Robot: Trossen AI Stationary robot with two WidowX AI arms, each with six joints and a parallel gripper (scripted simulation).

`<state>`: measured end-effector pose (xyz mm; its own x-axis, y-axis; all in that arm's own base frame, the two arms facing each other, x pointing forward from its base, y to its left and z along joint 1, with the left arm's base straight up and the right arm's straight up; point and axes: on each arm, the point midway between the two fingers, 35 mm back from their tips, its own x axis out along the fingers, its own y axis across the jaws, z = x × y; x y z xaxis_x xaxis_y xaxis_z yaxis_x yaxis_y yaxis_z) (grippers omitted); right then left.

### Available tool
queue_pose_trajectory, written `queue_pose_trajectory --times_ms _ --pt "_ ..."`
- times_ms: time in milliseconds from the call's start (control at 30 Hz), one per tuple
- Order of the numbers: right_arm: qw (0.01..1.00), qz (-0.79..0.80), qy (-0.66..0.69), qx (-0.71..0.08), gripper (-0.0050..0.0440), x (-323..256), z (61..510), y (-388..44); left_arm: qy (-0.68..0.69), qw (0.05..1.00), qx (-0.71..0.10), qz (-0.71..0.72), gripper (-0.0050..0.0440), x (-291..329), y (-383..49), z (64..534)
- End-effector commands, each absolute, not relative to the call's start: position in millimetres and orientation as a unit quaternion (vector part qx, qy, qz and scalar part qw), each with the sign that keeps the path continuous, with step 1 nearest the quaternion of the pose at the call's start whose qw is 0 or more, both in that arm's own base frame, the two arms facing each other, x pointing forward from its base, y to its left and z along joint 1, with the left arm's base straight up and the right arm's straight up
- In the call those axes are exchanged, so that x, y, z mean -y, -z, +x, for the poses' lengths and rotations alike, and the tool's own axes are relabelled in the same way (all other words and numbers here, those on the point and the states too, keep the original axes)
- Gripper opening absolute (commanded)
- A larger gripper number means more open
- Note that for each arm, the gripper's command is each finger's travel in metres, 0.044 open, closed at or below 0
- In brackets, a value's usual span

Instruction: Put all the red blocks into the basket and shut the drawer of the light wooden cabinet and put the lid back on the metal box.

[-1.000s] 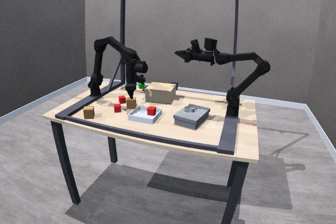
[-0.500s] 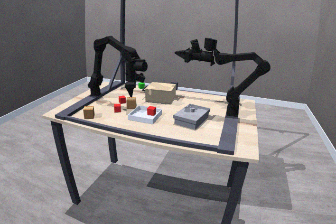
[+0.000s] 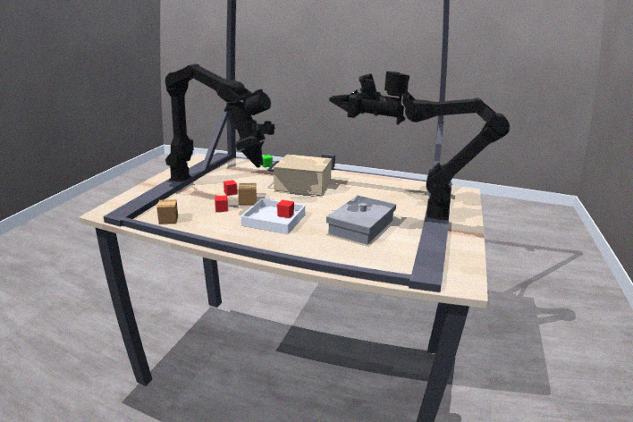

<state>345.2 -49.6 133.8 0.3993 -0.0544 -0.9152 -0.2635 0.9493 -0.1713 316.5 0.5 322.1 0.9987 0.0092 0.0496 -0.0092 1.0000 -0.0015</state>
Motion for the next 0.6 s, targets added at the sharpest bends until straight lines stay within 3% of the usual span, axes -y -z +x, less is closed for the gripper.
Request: queue_pose_trajectory --times_ms 0,367,567 --pt "0.869 -0.142 -0.036 -0.472 0.025 43.0 355.9 -159.1 -0.004 0.999 0.046 0.002 0.0135 -1.5 -339.6 312.0" --pt "0.852 -0.148 -0.046 -0.501 0.025 49.5 353.0 -150.0 -0.007 0.999 0.05 0.002 0.0135 -2.5 -341.6 311.8" --pt "0.831 -0.144 -0.093 -0.529 0.025 81.1 330.9 -119.9 -0.001 0.999 0.048 0.003 0.0135 -1.6 -341.3 311.2"
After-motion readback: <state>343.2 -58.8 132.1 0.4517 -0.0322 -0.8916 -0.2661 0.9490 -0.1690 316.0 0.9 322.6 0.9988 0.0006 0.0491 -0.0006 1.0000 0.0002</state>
